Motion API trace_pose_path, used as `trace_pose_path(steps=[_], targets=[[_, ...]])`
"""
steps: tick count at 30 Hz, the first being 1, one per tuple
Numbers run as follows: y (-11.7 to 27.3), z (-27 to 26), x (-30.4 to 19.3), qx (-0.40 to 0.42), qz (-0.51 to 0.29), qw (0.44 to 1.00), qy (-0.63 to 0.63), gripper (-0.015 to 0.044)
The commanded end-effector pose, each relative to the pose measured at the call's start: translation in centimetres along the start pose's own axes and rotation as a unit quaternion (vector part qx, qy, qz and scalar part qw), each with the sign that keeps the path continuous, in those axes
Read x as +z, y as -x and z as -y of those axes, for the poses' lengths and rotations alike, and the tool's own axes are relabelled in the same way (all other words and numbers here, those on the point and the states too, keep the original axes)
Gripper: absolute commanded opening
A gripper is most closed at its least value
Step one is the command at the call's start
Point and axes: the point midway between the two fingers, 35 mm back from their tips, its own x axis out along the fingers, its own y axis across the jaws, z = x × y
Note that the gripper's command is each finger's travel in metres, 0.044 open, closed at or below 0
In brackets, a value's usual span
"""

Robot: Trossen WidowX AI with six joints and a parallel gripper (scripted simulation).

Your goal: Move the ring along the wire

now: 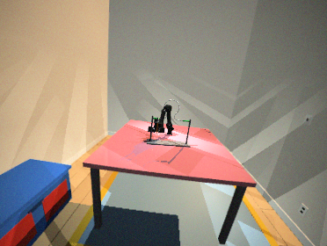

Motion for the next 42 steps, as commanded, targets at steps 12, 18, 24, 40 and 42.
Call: trace_pose_path(steps=[12, 18, 24, 40, 42], targets=[[-2.2, -0.2, 0.1, -0.002, 0.002, 1.0, -0.001, 0.016], [-2.2, -0.2, 0.1, -0.002, 0.002, 1.0, -0.001, 0.016], [-2.2, -0.2, 0.1, -0.002, 0.002, 1.0, -0.001, 0.016], [-2.1, -0.2, 0.1, 0.001, 0.002, 1.0, 0.001, -0.0129], [-2.1, -0.2, 0.1, 0.001, 0.002, 1.0, 0.001, -0.015]])
